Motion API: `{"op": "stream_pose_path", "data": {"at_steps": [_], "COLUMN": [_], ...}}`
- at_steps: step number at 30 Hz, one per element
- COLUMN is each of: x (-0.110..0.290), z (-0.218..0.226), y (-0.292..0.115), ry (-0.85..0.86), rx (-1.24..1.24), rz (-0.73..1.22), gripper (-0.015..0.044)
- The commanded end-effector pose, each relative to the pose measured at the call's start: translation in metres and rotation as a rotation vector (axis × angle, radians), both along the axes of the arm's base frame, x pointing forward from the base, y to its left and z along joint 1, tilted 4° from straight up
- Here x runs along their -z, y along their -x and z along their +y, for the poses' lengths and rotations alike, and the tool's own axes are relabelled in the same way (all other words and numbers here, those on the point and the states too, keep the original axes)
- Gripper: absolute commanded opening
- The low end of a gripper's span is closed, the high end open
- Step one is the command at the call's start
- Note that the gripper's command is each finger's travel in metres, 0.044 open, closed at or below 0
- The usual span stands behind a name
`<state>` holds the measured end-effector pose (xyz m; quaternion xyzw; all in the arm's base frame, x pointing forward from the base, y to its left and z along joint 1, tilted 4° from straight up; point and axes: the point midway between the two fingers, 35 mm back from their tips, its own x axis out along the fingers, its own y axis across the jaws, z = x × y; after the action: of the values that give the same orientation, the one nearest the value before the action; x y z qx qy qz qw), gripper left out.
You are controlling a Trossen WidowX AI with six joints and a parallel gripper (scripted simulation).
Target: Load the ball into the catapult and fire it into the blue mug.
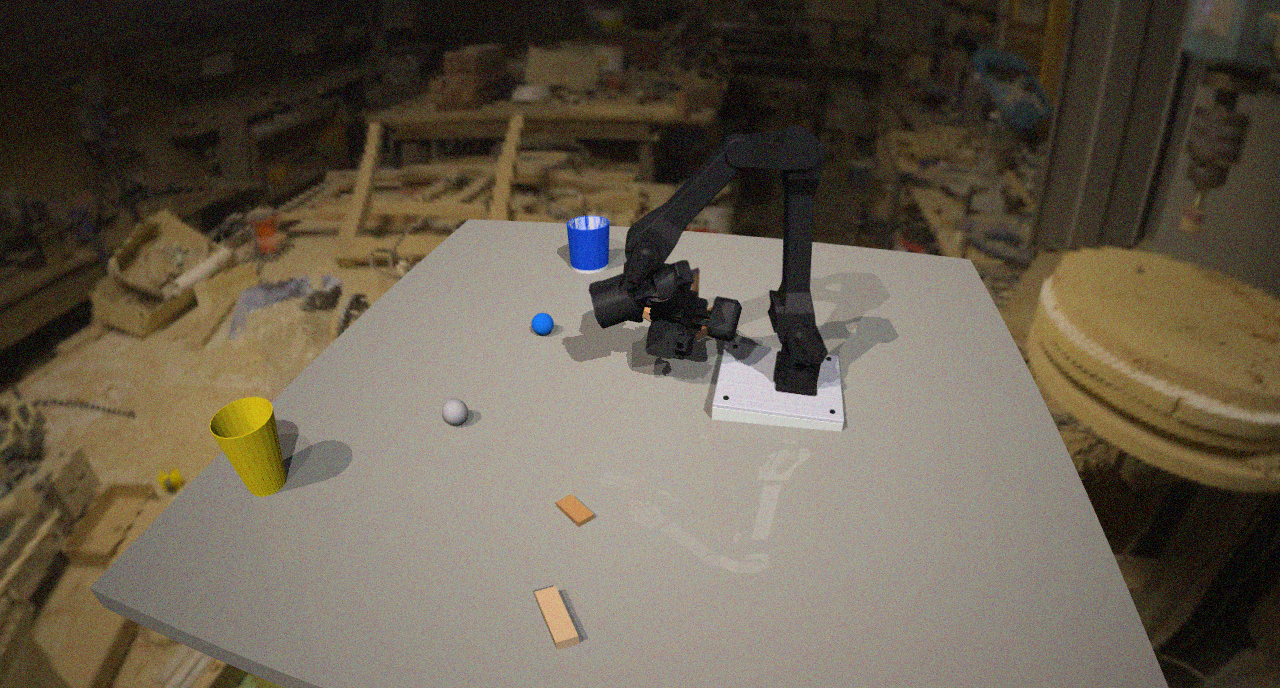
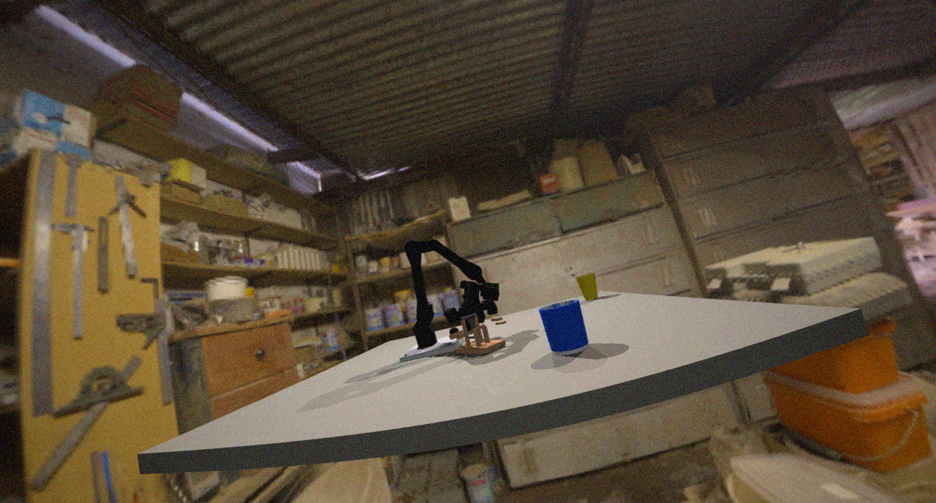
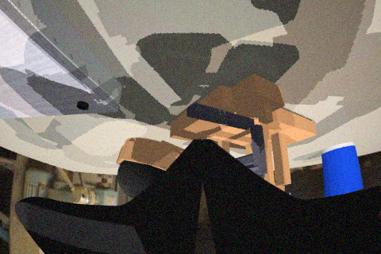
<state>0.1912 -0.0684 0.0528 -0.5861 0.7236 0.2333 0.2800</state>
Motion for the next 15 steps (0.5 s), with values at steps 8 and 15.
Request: {"op": "stream_pose_path", "data": {"at_steps": [8, 15], "x": [0.017, 0.038], "z": [-0.002, -0.002], "y": [0.004, 0.007], "ry": [0.004, 0.004], "rx": [-0.004, -0.004], "rz": [0.006, 0.006], "gripper": [0.0000, 0.0000]}}
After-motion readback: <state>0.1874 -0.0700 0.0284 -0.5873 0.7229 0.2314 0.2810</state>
